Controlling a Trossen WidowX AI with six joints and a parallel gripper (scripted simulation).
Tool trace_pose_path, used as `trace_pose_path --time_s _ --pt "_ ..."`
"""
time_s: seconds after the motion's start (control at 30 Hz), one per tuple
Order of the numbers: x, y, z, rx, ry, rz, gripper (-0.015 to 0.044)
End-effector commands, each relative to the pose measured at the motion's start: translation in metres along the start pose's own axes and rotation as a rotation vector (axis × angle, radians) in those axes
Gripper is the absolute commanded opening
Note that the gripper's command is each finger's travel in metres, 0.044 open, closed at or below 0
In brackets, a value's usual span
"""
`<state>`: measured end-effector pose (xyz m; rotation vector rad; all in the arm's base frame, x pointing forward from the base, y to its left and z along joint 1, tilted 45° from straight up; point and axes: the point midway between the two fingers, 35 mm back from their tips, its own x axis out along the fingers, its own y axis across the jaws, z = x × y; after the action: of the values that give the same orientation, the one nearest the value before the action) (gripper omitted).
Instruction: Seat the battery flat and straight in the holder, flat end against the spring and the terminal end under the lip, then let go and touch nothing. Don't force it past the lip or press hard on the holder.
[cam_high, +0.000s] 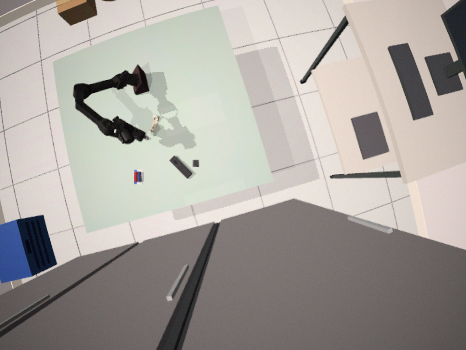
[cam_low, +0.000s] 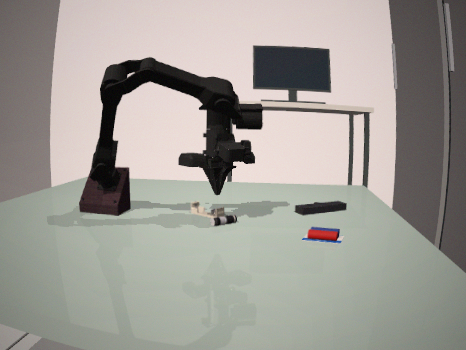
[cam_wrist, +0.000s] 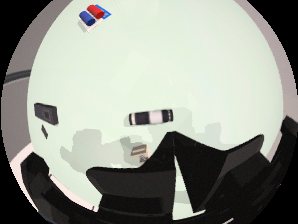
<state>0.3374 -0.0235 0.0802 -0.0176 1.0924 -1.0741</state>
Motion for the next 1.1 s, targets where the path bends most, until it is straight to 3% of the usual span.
trace_pose_path --time_s 0.0,0.47,0.53,0.77,1.07 --pt "-0.033 0.002 -0.002 -0.001 0.0 0.007 0.0" --pt "-0.043 0.002 -0.003 -0.005 -0.006 0.007 0.0" --pt "-0.041 0.003 -0.002 -0.064 -0.005 0.006 0.0053" --pt "-0.014 0.012 -0.001 -0.681 -0.005 0.006 0.0222" --pt "0.02 0.02 -0.001 -1.472 -0.006 0.003 0.0222"
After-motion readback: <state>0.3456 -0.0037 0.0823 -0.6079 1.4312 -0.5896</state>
